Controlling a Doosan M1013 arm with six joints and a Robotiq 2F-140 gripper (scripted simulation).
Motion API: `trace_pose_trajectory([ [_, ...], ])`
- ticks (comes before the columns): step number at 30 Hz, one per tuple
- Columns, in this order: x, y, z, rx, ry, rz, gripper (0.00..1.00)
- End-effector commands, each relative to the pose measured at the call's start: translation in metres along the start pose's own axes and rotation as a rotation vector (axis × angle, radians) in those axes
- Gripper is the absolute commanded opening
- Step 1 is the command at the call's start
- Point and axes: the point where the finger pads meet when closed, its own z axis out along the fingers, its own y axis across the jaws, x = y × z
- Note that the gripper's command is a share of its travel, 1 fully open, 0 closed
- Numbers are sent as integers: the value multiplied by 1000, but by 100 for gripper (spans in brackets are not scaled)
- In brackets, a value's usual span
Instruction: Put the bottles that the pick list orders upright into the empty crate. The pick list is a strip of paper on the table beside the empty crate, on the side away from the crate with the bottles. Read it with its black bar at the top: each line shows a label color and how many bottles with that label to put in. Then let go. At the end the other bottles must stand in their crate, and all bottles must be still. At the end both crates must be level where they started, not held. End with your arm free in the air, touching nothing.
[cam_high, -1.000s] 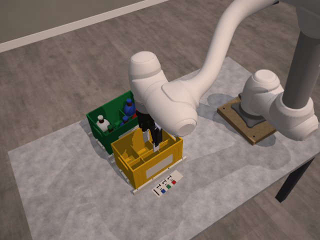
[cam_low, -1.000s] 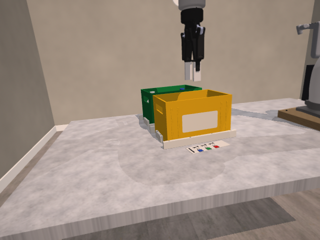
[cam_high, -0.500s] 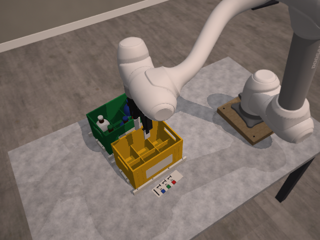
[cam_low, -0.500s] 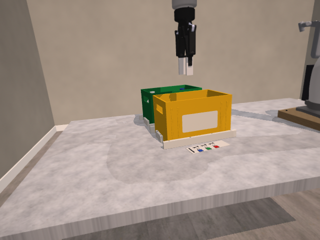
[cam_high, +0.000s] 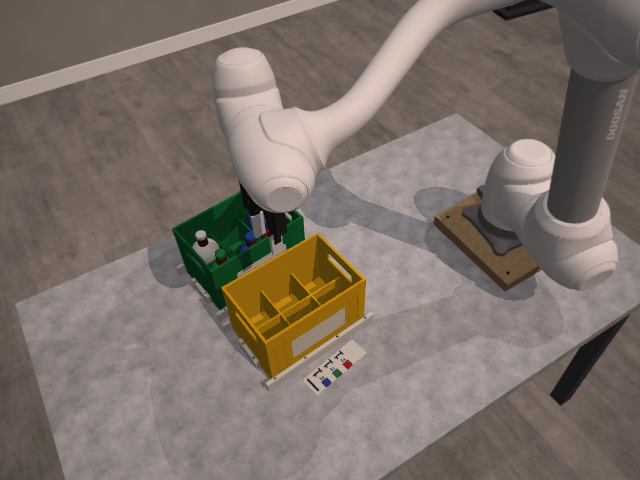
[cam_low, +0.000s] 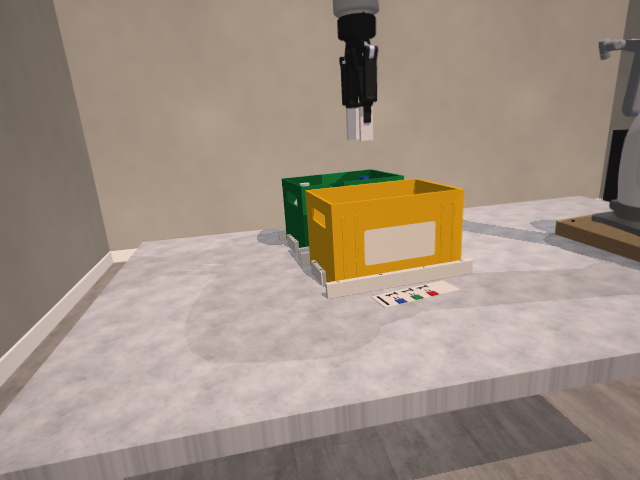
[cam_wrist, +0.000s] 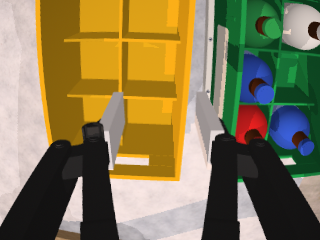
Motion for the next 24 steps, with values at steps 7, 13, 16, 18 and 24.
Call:
trace_pose_trajectory([
  [7,-2,34,-9,0,0,0,38],
  [13,-4,63,-17,0,0,0,38],
  [16,-5,77,-21,0,0,0,38],
  [18,-6,87,-24,0,0,0,38],
  [24,-7,106,-29,0,0,0,38],
])
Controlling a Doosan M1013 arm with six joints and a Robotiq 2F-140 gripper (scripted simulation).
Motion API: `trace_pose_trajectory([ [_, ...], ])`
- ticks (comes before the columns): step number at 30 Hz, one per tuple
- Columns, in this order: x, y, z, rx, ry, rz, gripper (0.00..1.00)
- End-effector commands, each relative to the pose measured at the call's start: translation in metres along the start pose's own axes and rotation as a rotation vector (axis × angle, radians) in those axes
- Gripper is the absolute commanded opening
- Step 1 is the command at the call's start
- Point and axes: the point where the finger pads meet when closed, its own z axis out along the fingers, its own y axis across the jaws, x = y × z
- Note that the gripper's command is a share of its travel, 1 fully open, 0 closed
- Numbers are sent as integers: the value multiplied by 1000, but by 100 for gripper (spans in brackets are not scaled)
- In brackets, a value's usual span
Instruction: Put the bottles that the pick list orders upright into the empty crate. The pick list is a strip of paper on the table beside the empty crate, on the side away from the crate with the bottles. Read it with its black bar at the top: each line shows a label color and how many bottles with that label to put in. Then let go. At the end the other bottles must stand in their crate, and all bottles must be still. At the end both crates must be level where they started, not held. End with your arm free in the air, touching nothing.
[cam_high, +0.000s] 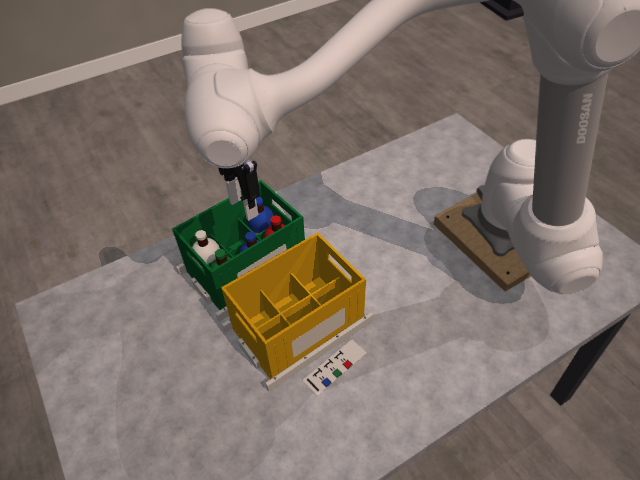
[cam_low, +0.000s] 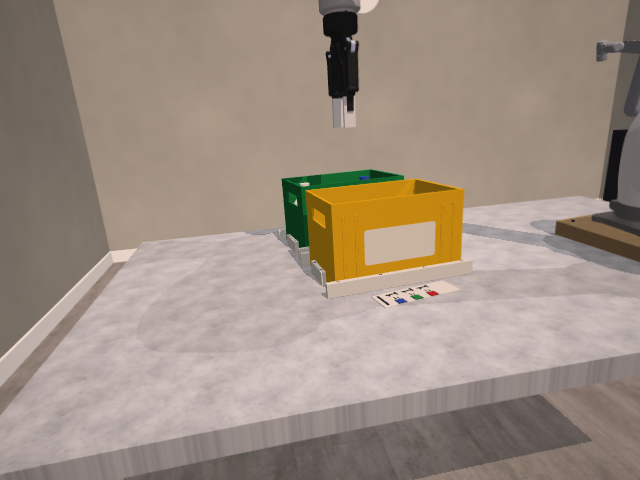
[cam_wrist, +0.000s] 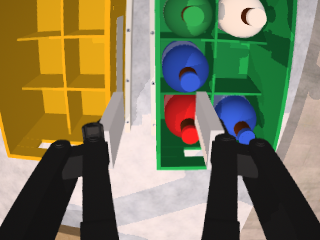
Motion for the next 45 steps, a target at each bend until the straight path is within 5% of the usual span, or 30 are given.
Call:
trace_pose_trajectory([
  [1,-1,13,-4,0,0,0,38],
  [18,-6,85,-23,0,0,0,38],
  [45,-6,85,-23,0,0,0,38],
])
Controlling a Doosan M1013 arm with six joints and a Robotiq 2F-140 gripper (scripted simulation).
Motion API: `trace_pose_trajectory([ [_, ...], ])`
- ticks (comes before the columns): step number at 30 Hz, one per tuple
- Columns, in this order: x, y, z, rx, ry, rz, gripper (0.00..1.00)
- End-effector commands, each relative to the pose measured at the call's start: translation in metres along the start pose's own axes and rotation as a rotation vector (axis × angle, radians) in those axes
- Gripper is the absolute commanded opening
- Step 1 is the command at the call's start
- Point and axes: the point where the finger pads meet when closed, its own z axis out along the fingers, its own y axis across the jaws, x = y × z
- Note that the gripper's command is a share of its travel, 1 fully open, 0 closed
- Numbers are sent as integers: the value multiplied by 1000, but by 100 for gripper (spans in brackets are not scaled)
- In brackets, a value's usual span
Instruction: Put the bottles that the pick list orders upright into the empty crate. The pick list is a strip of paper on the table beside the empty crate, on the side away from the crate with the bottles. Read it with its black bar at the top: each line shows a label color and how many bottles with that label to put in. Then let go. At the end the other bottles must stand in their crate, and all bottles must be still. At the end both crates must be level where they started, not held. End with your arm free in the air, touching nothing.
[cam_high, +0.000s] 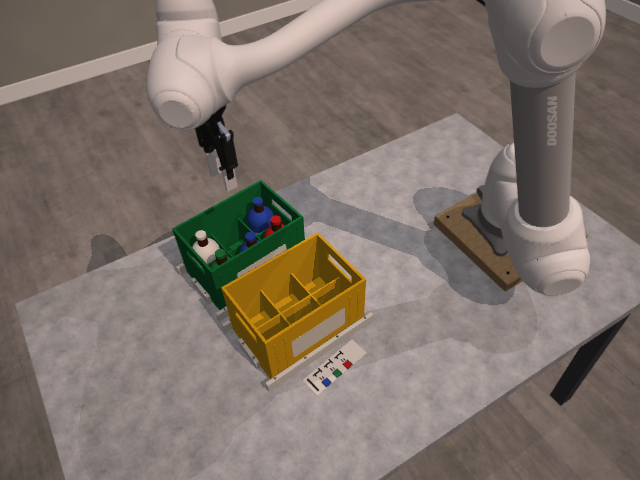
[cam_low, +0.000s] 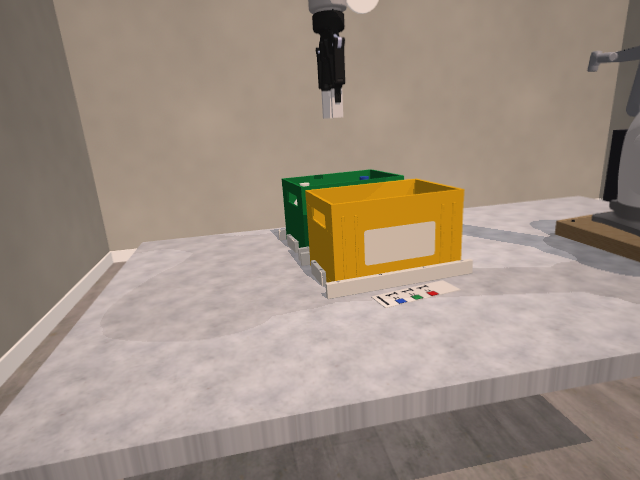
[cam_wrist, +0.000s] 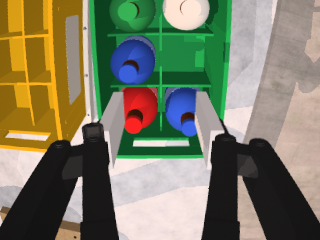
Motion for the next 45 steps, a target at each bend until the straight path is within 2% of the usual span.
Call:
trace_pose_trajectory([
  [1,0,0,0,0,0,0,38],
  [26,0,0,0,0,0,0,38],
  [35,-6,-17,41,0,0,300,38],
  [37,-6,-17,41,0,0,300,38],
  [45,-11,-33,77,0,0,567,38],
])
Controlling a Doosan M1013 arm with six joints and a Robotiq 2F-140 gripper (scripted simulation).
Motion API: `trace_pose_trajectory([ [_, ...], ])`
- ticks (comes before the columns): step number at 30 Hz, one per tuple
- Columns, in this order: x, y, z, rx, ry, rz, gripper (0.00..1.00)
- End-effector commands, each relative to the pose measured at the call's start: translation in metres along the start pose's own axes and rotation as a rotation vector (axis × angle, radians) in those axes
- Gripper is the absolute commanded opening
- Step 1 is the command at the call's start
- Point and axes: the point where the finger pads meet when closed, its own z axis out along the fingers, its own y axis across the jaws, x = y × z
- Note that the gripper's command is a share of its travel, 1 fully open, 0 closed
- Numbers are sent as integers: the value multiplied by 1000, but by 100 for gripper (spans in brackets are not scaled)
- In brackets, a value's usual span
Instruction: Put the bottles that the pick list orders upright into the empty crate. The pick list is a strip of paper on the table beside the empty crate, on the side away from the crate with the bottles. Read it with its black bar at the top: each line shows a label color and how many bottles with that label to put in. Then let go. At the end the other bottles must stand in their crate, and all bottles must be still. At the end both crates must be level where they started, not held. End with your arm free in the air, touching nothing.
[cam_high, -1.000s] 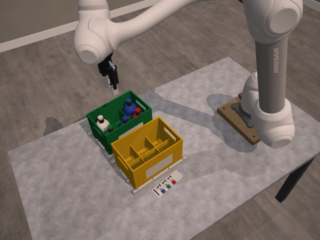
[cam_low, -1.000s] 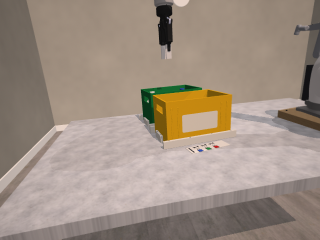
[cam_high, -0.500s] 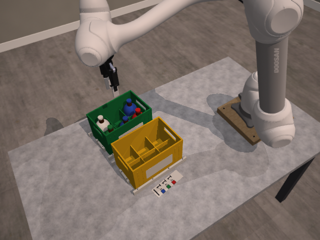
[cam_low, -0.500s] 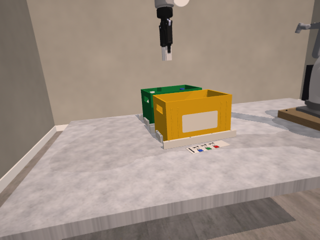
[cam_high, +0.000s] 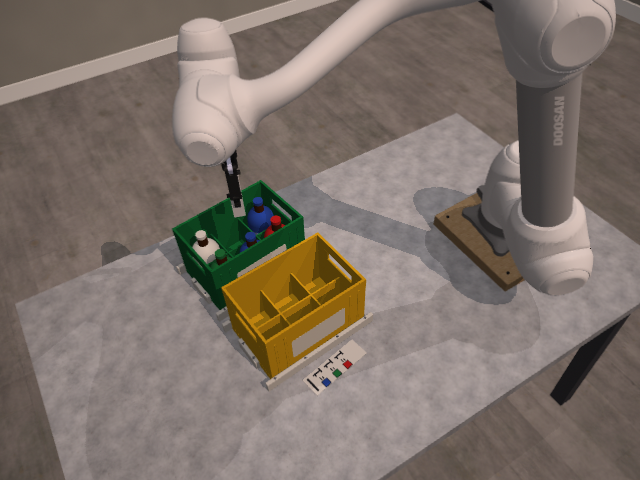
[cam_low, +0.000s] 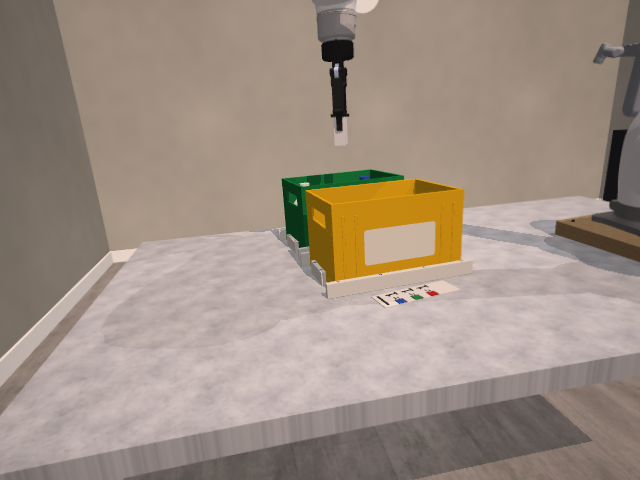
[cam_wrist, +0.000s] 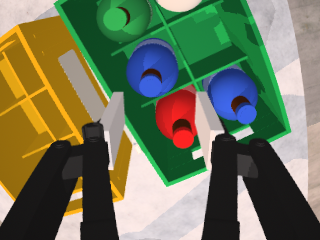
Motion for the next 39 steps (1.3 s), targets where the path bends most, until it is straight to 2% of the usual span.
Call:
trace_pose_trajectory([
  [1,-5,-5,17,-4,2,129,38],
  [5,-11,-11,35,-4,2,262,38],
  [7,-11,-11,35,-4,2,314,38],
  [15,-11,-11,35,-4,2,314,38],
  [39,-11,-11,64,-4,2,314,38],
])
